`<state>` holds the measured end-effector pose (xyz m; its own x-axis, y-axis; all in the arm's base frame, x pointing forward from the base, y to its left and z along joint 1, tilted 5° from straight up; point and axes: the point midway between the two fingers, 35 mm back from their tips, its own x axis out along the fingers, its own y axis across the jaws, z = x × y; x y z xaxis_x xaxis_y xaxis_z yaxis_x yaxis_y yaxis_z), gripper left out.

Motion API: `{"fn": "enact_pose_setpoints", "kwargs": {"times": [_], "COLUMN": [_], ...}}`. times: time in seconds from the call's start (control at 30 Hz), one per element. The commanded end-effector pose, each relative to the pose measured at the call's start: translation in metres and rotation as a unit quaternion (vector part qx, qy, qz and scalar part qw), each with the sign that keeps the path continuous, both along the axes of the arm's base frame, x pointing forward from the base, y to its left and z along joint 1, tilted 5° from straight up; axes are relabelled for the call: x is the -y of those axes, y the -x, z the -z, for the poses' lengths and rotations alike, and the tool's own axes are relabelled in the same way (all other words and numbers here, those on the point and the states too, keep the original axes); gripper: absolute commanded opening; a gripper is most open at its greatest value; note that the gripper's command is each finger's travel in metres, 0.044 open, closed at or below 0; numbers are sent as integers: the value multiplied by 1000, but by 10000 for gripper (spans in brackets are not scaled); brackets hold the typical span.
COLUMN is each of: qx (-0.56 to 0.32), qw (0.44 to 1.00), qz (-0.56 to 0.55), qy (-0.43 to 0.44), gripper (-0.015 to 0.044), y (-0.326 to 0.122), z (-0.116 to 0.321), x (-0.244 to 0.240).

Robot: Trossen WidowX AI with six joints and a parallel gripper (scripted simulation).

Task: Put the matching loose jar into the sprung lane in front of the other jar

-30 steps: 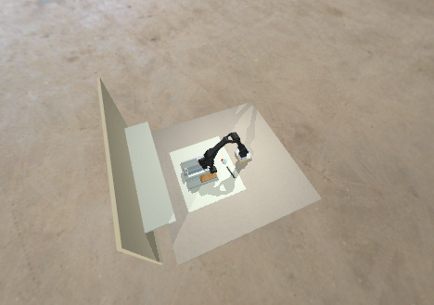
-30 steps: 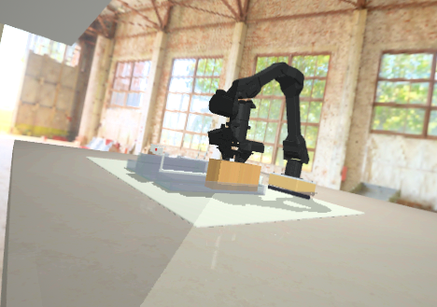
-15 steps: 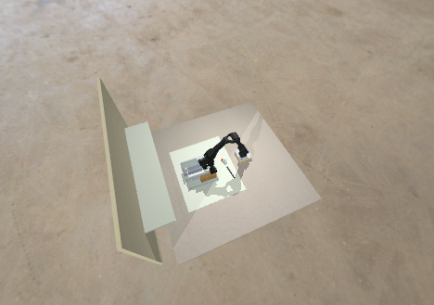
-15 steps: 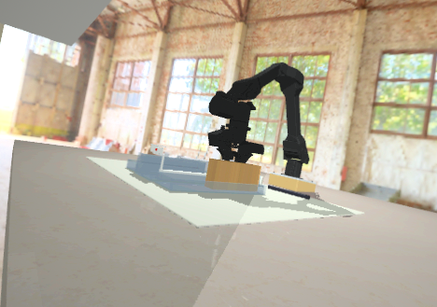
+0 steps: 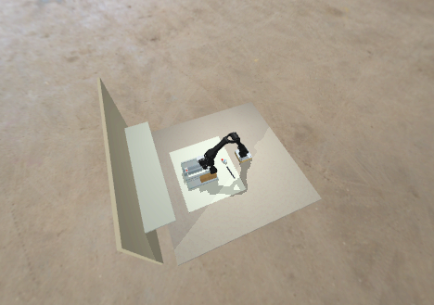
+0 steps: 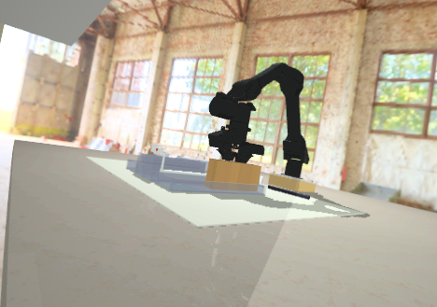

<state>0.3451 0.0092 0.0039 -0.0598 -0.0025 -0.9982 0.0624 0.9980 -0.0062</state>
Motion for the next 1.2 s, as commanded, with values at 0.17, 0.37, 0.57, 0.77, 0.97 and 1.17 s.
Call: {"fn": "enact_pose_setpoints", "kwargs": {"times": [0.17,0.37,0.57,0.77,0.97,1.17], "qx": [5,5,5,5,5,5], "qw": [1000,1000,1000,1000,1000,1000], "qz": [-1,-1,-1,-1,-1,-1], "qy": [0,0,0,0,0,0], "gripper": [0,0,0,0,0,0], "y": [-1,0,1,2,4,7], "z": [0,0,0,0,0,0], "x": [0,0,0,0,0,0]}}
